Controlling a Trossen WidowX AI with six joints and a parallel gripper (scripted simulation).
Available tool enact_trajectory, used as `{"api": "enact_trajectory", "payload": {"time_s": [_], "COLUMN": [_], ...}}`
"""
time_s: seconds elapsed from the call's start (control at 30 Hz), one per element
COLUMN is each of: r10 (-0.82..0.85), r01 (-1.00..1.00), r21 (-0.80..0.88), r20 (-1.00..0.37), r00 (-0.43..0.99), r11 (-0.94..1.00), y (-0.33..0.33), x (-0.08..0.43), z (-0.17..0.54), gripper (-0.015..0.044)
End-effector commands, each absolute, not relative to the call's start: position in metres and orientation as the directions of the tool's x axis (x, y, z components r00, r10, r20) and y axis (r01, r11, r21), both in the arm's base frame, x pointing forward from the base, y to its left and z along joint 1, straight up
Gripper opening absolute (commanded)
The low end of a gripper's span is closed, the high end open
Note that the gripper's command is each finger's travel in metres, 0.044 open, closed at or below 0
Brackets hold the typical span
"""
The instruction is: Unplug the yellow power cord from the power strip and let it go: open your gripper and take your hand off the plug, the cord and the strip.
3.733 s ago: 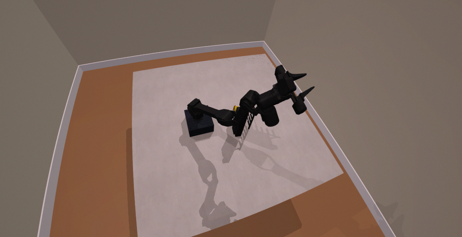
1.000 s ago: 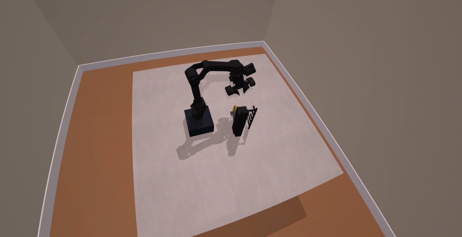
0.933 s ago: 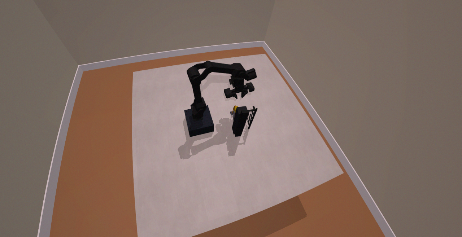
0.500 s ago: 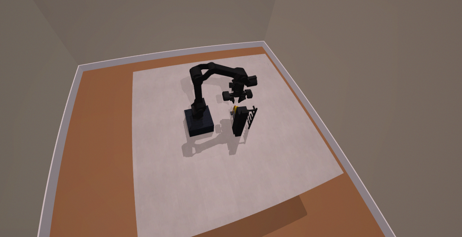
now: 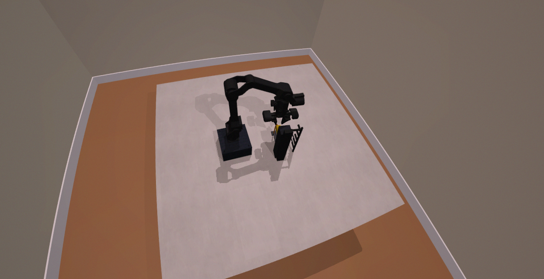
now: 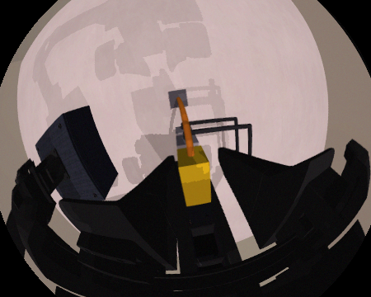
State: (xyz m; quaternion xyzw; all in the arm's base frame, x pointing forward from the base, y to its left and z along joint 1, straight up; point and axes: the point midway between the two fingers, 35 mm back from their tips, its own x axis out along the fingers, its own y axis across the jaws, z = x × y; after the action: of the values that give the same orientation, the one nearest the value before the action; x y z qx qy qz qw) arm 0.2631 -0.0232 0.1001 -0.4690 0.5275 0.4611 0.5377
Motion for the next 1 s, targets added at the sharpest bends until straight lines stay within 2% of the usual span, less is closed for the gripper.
{"api": "enact_trajectory", "payload": {"time_s": [0.0, 0.8, 0.93, 0.97], "r10": [0.004, 0.003, 0.000, 0.000], "r01": [-0.991, -0.991, -0.990, -0.990], "r21": [-0.014, -0.014, -0.018, -0.018], "r20": [-1.000, -1.000, -1.000, -1.000], "r00": [0.015, 0.014, 0.018, 0.018], "r11": [0.134, 0.134, 0.137, 0.137], "y": [-0.030, -0.042, -0.042, -0.042], "x": [0.261, 0.258, 0.259, 0.259], "z": [0.100, 0.087, 0.090, 0.090], "gripper": [0.0160, 0.0160, 0.0055, 0.0048]}}
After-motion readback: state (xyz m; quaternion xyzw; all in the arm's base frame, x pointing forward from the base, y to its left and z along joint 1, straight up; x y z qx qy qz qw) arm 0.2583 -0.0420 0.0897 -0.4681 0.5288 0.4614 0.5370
